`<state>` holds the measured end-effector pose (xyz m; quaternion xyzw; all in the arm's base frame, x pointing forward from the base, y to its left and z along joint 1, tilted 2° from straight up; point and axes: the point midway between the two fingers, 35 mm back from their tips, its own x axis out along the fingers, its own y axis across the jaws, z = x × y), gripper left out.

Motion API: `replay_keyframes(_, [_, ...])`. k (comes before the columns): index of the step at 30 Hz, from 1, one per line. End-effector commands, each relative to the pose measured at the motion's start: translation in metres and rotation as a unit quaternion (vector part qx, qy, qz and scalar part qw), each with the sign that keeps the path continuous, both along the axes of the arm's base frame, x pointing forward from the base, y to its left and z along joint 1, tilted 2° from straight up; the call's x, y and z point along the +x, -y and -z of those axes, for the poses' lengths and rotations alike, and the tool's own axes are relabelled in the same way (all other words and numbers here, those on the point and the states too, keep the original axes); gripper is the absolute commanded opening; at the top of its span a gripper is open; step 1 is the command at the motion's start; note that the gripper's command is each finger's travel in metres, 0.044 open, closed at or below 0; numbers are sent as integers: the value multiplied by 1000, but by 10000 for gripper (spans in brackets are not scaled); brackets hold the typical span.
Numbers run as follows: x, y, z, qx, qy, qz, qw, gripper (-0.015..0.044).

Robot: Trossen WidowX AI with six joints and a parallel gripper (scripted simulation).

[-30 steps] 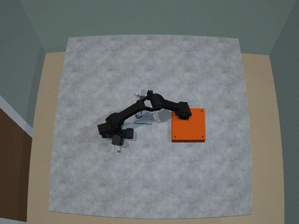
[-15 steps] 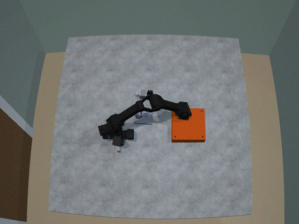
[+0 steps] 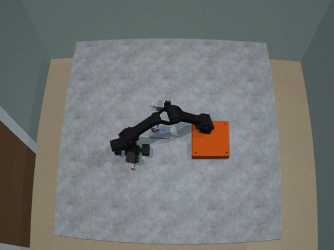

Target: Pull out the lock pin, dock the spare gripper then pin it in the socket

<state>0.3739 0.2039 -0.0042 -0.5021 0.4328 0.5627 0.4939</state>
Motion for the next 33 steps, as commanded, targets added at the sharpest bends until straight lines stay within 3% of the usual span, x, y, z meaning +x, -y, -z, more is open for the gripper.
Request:
replay_keyframes(1, [0,0,-1,-1,1,-2,1000,0])
replay_keyframes(15, [-1,0,-29,0,0,0,1000,0])
replay_keyframes(23, [0,1,-25,0,1,0,1000,0])
replay_keyframes(33, [6,30,-34,-1,1,-4,1000,0])
